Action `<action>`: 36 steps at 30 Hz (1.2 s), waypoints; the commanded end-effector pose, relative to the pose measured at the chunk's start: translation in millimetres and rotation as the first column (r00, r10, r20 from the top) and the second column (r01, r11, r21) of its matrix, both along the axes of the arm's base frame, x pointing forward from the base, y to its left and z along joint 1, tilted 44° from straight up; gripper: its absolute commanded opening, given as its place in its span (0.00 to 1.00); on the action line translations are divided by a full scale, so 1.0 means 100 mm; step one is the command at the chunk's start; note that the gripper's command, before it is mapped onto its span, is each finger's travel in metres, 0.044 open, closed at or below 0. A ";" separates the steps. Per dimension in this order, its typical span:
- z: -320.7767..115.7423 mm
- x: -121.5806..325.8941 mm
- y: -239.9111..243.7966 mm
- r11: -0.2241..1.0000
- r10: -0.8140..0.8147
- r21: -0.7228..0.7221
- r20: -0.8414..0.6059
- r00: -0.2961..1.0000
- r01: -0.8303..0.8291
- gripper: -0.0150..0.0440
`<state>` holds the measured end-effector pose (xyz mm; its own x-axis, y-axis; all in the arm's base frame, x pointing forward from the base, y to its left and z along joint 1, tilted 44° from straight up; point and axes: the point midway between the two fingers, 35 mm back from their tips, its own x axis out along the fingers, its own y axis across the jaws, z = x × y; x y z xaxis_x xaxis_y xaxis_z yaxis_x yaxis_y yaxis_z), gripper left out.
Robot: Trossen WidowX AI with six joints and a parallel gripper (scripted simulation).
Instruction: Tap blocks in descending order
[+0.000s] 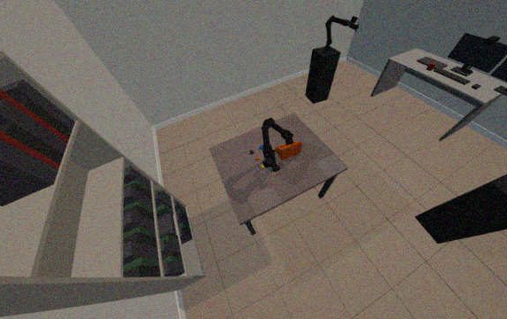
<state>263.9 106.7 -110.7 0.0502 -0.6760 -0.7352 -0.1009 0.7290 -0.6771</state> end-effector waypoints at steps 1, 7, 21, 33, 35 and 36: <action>-0.06 -0.01 -0.08 1.000 0.000 -0.008 -0.005 1.000 0.000 0.29; -0.08 -0.01 -0.11 1.000 0.000 -0.008 -0.005 1.000 0.000 0.29; 0.41 -0.02 0.39 1.000 0.001 -0.004 -0.007 1.000 -0.001 0.29; 0.93 0.05 0.51 1.000 0.003 0.006 -0.011 1.000 -0.003 0.29; 1.20 0.18 0.28 1.000 0.007 0.016 -0.013 1.000 -0.007 0.29; 1.34 0.22 0.15 1.000 0.009 0.020 -0.013 1.000 -0.008 0.29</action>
